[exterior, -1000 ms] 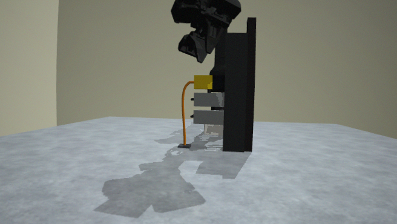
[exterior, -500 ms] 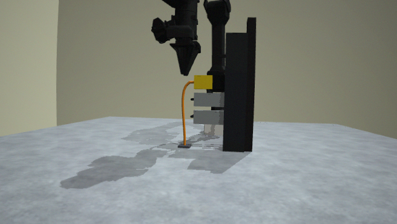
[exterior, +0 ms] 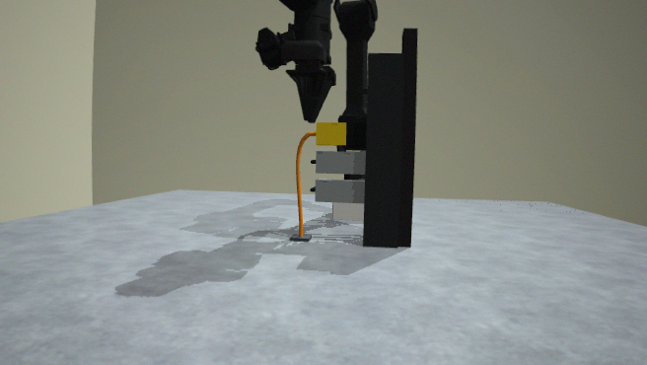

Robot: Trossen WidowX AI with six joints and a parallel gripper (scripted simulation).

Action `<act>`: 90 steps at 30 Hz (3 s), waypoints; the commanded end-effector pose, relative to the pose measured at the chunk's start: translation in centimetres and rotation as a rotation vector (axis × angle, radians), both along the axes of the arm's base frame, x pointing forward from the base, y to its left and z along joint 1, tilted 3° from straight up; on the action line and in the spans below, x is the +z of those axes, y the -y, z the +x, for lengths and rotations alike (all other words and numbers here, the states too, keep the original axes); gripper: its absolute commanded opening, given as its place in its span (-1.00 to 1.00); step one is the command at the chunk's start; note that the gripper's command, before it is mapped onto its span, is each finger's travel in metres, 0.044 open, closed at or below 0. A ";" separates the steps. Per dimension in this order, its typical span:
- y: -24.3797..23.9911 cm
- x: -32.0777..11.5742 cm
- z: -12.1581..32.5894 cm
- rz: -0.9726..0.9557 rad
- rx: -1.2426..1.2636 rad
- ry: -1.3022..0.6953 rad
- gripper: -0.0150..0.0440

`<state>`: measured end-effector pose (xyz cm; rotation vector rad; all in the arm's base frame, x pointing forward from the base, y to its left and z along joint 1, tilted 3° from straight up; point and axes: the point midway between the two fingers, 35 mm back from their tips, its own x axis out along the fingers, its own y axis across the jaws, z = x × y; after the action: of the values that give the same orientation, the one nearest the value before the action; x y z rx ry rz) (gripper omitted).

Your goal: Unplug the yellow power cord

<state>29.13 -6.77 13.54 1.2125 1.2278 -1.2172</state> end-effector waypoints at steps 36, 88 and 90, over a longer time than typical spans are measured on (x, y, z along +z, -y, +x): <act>-2.4 -1.1 -0.3 0.000 0.001 -0.005 -0.28; 2.2 -1.0 -0.7 -0.001 -0.005 -0.009 0.13; 2.2 -1.0 -0.7 -0.001 -0.005 -0.009 0.31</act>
<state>28.49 -8.97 12.64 1.2053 1.2332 -1.2210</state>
